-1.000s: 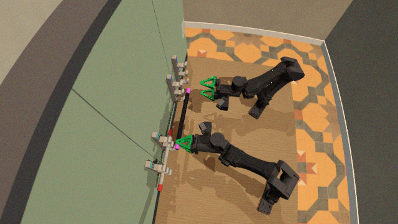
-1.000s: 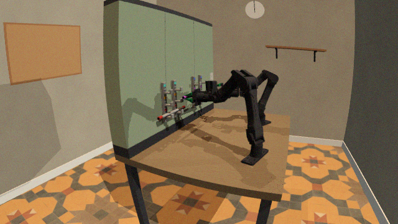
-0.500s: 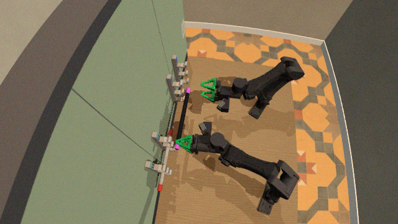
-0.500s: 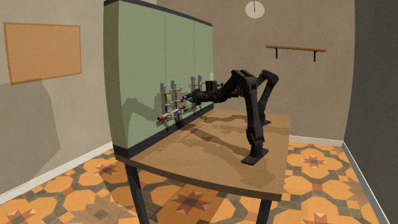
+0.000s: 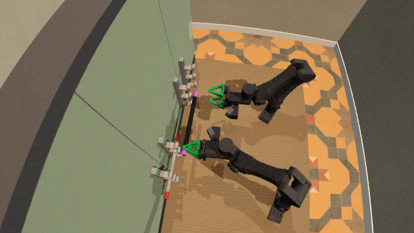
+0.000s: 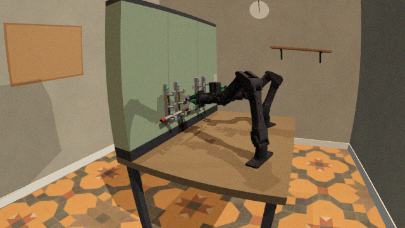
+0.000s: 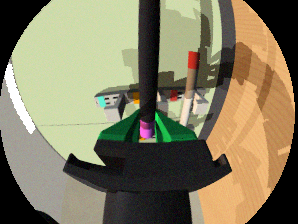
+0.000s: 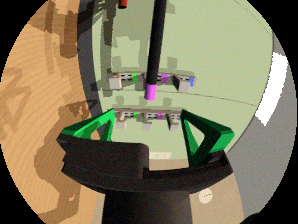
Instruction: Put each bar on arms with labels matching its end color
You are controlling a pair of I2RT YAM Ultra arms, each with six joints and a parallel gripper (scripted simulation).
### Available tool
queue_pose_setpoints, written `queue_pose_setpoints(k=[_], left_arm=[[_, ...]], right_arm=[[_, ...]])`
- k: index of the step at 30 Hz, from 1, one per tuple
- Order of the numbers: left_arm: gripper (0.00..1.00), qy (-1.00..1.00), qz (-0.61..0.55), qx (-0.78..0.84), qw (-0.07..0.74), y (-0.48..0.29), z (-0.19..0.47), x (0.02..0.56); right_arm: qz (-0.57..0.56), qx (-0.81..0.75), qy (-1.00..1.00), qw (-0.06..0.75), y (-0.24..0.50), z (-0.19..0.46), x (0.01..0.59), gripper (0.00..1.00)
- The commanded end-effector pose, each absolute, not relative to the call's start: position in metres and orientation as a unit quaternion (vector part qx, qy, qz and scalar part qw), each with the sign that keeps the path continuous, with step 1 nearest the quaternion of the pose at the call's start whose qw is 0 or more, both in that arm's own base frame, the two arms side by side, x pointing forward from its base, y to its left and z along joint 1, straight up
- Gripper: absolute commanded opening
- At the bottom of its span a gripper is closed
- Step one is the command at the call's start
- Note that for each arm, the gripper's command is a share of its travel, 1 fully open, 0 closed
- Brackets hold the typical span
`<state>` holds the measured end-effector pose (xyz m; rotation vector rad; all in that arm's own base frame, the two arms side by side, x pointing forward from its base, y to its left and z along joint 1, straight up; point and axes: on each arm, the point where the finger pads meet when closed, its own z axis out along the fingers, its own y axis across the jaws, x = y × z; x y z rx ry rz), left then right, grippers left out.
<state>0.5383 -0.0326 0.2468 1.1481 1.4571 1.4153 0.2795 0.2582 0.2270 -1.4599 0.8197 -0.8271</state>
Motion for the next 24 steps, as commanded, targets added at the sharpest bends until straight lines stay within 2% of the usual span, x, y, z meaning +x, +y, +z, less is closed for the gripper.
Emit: queue_pose_setpoints(k=[1, 24], left_arm=[[0.0, 0.566, 0.566, 0.424, 0.424, -0.039, 0.275, 0.542], [0.0, 0.566, 0.566, 0.424, 0.424, -0.039, 0.274, 0.542]], right_arm=[[-0.356, -0.611, 0.356, 0.611, 0.264, 0.242, 0.28, 1.0], [-0.356, -0.611, 0.356, 0.611, 0.278, 0.247, 0.27, 1.0]])
